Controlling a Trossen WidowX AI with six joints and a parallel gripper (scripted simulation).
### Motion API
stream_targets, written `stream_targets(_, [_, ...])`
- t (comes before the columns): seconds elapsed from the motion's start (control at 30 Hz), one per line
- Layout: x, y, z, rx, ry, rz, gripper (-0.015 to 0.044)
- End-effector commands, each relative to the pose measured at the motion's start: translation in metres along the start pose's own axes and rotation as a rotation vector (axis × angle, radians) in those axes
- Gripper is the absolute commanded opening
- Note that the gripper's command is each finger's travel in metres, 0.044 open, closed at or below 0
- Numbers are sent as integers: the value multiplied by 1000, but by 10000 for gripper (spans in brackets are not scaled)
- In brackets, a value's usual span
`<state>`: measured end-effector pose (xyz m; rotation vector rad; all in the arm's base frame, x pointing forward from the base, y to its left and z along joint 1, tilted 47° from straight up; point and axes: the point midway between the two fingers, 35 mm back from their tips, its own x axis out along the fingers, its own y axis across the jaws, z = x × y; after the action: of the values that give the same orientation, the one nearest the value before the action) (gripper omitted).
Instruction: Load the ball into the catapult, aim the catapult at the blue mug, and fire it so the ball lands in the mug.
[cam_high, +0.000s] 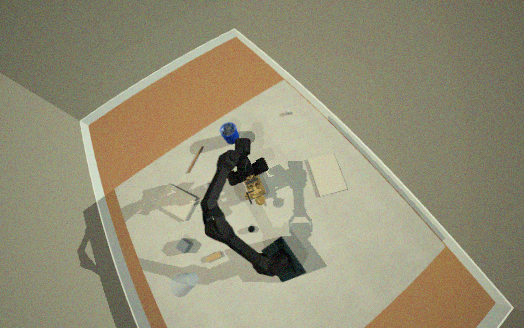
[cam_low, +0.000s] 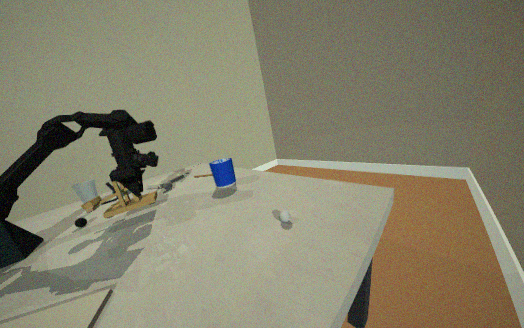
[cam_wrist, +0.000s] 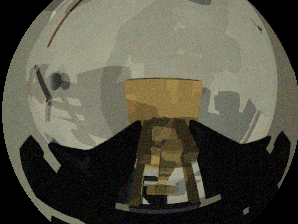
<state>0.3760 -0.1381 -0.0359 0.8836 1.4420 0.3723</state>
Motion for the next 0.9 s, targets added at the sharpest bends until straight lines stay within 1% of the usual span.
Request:
stream_targets(0.0, [4,0,0,7,-3,2,0])
stream_targets(0.7, [39,2,0,6,-3,4,0])
stream_targets(0.87, [36,3,0,-5,1,1,0])
